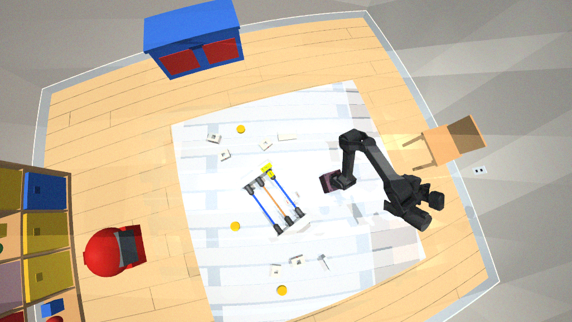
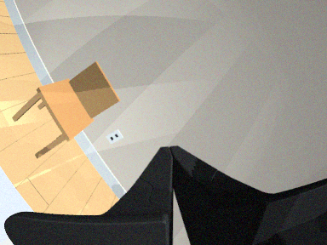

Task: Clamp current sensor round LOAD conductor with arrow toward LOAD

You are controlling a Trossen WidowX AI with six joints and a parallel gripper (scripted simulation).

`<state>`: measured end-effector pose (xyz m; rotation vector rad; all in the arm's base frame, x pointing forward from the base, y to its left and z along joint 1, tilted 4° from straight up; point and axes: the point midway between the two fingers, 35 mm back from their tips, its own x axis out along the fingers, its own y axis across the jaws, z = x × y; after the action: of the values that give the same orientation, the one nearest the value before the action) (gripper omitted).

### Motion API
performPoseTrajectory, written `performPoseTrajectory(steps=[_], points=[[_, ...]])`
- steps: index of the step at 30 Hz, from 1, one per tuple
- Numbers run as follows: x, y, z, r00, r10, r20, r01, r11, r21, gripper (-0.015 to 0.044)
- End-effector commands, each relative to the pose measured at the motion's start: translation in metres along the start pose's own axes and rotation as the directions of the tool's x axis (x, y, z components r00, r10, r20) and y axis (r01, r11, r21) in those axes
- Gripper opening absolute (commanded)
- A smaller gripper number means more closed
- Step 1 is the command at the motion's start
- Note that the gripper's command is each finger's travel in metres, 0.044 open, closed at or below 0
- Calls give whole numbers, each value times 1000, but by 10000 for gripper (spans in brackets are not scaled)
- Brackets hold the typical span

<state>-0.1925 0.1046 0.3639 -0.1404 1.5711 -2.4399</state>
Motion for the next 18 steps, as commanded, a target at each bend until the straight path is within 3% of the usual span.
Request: performPoseTrajectory(steps=[1, 5, 9, 16, 18], points=[[-1, 0, -2, 1000, -2, -11, 2, 1000, 4, 26], [-25, -4, -39, 972, -47, -230, 67, 994, 82, 131], [-64, -7, -79, 872, -103, -479, 196, 969, 149, 236], [-156, -6, -124, 540, -188, -821, 501, 855, 134, 420], [-185, -3, -130, 416, -204, -886, 588, 803, 91, 440]])
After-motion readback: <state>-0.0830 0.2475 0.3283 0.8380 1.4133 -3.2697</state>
